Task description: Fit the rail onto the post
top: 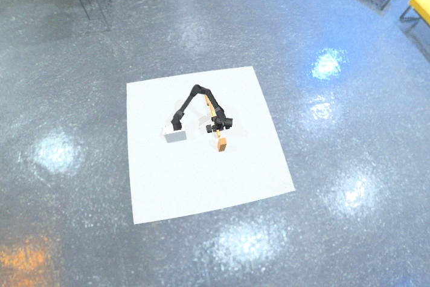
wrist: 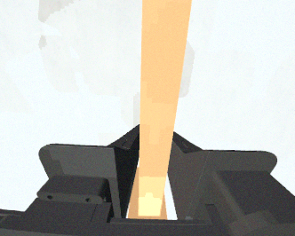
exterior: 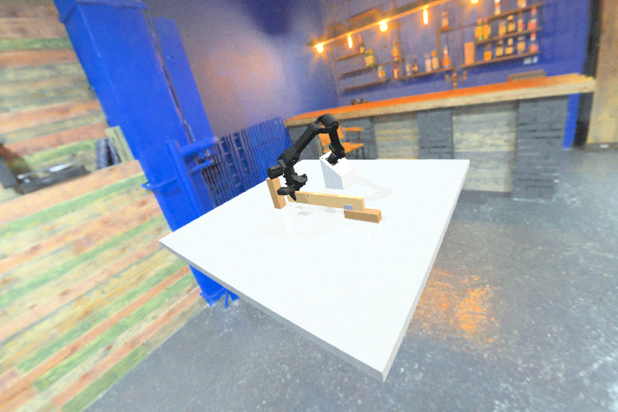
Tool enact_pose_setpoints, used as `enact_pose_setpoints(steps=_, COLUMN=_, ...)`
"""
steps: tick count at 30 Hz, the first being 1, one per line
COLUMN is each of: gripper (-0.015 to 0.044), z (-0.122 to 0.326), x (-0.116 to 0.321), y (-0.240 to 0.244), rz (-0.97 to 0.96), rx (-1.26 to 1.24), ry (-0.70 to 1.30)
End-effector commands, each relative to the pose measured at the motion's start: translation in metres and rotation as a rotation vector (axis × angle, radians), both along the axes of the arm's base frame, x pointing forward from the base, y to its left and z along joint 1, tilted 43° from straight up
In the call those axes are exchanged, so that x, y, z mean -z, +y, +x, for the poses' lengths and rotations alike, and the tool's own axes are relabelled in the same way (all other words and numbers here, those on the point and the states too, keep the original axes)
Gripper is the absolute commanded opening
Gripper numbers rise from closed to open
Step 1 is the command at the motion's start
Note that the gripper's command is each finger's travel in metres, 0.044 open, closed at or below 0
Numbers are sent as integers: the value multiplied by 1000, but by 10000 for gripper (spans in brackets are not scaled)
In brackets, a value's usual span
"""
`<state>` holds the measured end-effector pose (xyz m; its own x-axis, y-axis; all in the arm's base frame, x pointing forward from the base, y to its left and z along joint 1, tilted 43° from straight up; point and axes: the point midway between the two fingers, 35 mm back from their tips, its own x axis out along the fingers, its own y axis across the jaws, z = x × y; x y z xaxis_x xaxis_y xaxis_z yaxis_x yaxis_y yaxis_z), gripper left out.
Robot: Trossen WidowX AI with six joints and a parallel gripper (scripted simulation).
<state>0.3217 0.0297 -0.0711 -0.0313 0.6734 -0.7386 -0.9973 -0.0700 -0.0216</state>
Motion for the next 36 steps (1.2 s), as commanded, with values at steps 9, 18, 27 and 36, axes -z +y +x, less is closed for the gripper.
enact_pose_setpoints(steps=9, gripper=0, z=2, x=-4, y=-1, rz=0, rx=3, ry=-5)
enact_pose_setpoints(steps=18, gripper=0, z=2, x=-4, y=-2, rz=0, rx=3, ry=-5)
enact_pose_setpoints(steps=27, gripper=0, z=2, x=-1, y=-4, rz=0, rx=3, ry=-6)
enact_pose_setpoints(steps=36, gripper=0, z=2, x=1, y=-6, rz=0, rx=3, ry=-6)
